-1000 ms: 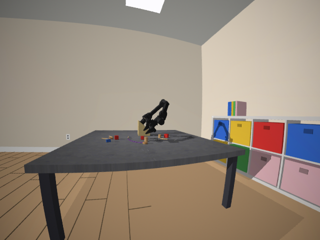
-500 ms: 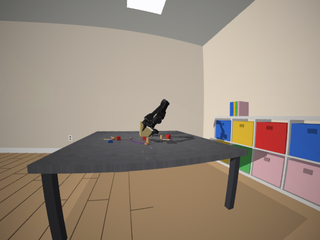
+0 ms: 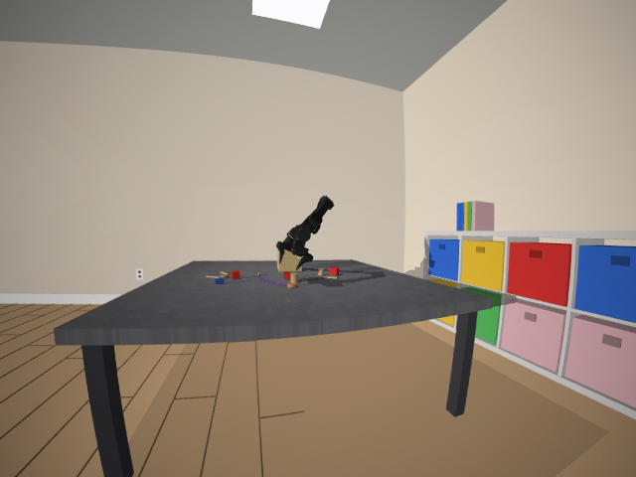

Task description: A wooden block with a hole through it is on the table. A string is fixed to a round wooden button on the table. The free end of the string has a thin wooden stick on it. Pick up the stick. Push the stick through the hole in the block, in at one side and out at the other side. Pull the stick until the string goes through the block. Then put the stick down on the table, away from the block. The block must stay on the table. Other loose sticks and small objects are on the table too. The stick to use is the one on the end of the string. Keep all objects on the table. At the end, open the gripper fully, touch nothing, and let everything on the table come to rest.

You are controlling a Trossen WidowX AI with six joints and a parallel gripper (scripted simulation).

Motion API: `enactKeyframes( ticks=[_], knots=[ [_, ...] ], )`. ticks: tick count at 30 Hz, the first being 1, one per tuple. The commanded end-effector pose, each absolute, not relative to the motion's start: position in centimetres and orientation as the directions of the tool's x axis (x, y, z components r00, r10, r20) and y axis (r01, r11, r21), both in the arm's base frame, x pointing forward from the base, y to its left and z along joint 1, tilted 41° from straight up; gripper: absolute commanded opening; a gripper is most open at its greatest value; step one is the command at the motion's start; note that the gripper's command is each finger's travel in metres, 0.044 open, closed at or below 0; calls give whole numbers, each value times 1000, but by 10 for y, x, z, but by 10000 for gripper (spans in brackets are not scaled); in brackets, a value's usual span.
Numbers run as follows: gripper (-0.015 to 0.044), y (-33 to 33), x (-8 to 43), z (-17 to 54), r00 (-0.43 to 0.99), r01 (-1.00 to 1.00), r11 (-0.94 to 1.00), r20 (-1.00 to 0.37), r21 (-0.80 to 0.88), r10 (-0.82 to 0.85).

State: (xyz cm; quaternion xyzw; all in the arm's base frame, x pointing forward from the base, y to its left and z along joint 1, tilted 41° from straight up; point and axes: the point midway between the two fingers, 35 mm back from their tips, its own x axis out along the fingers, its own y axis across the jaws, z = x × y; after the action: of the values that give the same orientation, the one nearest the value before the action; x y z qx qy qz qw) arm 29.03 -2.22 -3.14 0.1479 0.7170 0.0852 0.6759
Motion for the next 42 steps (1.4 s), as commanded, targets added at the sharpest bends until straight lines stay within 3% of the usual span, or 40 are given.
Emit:
enactKeyframes(
  ticks=[1, 10, 17, 41, 42],
  knots=[
    [440, -32, 282, -40, 36, -566, 719, -859, 403, 510],
    [440, -38, 282, -40, 108, -860, 458, -800, 222, 590],
    [440, -42, 282, -39, 155, -968, 251, -761, 10, 630],
    [440, -42, 283, -39, 156, -969, 248, -761, 7, 630],
    [414, -42, 283, -39, 156, -969, 248, -761, 7, 630]
  ],
)
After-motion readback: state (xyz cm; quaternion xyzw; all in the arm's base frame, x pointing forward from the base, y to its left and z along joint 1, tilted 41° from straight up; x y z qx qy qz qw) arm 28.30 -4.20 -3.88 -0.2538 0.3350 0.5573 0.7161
